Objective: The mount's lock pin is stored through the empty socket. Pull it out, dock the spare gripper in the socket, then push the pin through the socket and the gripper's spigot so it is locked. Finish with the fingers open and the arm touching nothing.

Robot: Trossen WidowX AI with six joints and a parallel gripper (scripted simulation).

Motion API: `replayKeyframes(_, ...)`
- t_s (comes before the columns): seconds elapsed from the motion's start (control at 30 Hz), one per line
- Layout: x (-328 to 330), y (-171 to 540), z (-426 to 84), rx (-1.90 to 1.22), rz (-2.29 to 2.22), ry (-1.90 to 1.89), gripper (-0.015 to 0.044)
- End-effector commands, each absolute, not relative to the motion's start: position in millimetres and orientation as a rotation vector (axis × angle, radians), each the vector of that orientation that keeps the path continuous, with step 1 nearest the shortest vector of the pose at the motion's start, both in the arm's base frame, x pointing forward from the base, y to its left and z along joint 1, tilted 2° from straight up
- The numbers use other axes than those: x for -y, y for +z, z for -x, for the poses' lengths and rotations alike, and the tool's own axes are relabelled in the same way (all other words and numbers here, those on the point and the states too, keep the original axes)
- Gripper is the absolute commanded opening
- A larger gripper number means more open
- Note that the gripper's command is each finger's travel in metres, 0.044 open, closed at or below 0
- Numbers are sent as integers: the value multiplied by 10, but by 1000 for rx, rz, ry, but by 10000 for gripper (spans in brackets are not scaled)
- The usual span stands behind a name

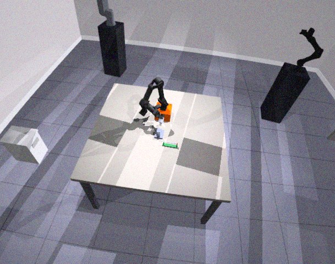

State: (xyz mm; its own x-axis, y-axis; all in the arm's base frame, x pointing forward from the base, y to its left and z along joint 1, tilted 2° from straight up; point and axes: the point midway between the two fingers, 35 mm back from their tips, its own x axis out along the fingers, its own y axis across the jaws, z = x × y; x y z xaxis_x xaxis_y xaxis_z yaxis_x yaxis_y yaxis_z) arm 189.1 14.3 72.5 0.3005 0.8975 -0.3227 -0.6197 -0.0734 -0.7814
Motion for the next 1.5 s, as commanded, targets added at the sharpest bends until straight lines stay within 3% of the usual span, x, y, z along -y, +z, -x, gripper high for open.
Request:
replayKeyframes(0.0, -127, 719, -1945, 344, 1037, 1279, 0)
replayKeyframes(1.47, -182, 395, -2383, 348, 1042, 1278, 0)
